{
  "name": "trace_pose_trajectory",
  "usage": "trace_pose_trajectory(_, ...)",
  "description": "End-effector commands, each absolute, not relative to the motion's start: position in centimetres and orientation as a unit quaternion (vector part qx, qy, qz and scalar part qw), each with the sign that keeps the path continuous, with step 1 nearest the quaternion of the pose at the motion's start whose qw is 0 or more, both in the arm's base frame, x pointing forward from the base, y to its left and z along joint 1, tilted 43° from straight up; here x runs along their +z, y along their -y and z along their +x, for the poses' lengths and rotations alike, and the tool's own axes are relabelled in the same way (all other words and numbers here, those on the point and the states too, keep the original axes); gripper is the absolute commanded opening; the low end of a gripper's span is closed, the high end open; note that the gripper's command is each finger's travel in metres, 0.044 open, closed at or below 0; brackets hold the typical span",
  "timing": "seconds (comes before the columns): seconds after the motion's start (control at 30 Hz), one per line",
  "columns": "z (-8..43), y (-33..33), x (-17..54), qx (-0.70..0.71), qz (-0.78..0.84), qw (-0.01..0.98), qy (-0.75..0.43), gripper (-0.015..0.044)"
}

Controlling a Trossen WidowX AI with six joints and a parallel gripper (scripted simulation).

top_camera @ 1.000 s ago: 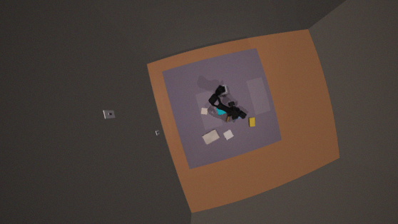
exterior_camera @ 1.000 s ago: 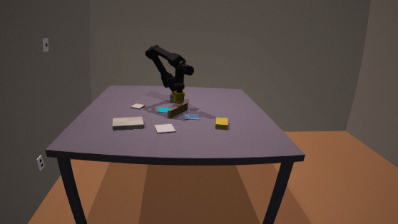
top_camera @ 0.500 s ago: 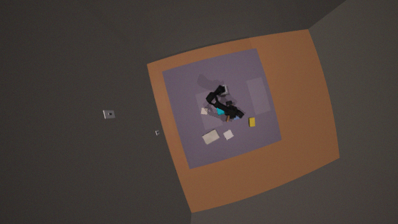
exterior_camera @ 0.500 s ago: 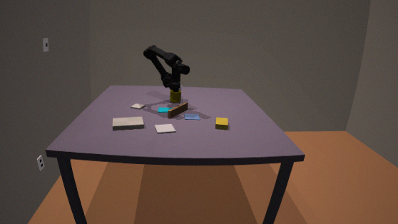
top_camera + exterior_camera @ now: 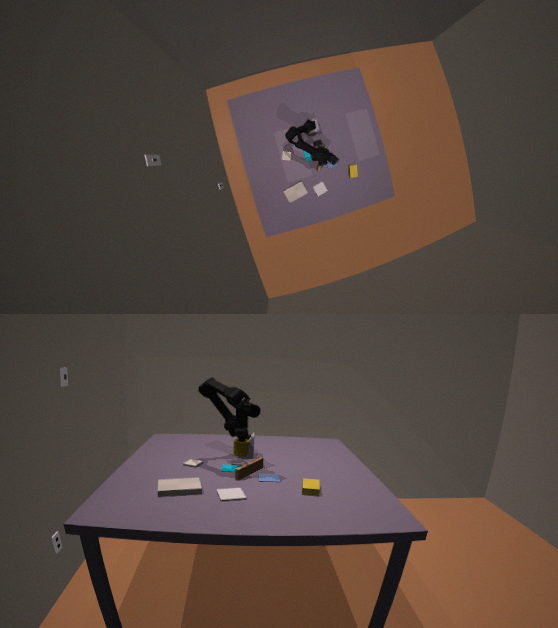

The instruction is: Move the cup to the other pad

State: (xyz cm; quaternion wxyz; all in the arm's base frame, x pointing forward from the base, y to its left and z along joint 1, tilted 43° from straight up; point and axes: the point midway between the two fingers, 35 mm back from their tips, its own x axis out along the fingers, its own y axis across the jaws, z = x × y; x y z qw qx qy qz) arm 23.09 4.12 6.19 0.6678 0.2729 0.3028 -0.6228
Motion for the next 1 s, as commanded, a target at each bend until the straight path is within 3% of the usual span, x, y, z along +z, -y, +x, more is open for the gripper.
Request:
trace_pose_trajectory(0.0,22.7,-3.5,6.8,-0.622,0.272,0.67,-0.301,0.0)
trace_pose_trajectory(0.97,20.9,-0.6,8.5,-0.623,0.271,0.67,-0.301,0.0)
